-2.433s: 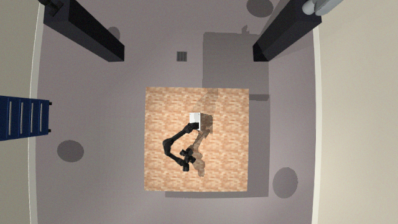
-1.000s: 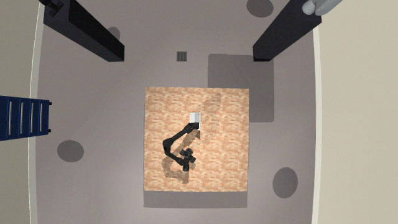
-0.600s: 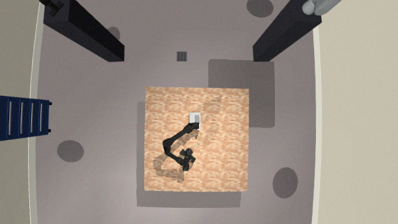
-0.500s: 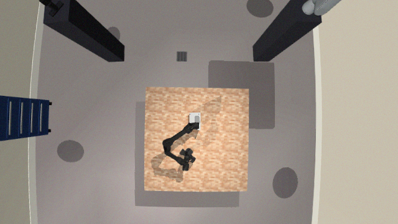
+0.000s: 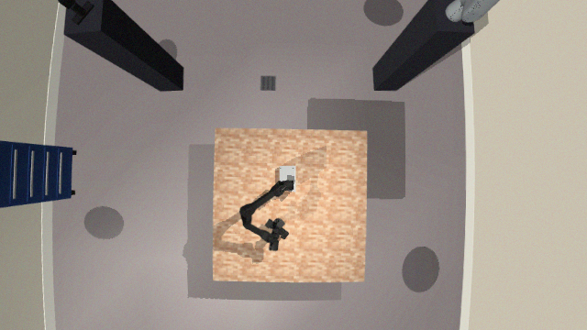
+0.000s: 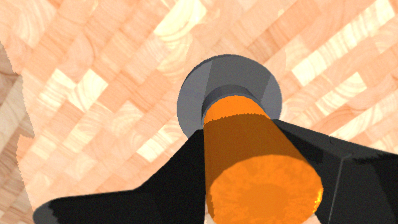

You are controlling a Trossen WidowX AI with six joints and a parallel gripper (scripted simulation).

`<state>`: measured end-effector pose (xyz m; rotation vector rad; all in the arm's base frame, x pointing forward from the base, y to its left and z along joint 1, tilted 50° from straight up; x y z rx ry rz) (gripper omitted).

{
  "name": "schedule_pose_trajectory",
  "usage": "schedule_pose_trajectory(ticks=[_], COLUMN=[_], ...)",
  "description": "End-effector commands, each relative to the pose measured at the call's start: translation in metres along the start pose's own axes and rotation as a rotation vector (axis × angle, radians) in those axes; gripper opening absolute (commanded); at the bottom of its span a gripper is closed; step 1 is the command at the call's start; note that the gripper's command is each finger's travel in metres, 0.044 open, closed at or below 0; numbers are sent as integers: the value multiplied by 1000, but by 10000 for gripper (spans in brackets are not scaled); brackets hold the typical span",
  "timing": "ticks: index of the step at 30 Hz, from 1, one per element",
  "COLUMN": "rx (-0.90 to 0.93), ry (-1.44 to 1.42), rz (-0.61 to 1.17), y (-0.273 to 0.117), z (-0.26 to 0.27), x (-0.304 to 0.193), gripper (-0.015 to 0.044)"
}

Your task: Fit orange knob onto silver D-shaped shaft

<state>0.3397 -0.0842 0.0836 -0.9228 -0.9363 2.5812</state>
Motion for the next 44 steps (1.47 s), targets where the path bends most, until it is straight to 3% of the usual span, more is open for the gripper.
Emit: schedule_pose_trajectory(ticks=[1, 3, 20, 29, 36, 44], rx=[-1, -1, -1, -1, -4, -4], ry=[0, 0, 0, 0, -1, -1], rz=[0, 0, 0, 0, -3, -3], y=[0, 0, 0, -3, -94, -97], z=[0, 0, 0, 0, -1, -4], x=[0, 0, 0, 0, 0, 2], gripper=[0, 0, 440, 440, 440, 440])
Point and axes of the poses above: the point midway between the two fingers, 35 mm back from their tips, its own y axis out along the fingers, its own z axis across the jaws, x = y × z, the point moved 9 cm from there along -y, back along the fingers, and after that the axes turned 1 degree about y, right-handed, at the moved point
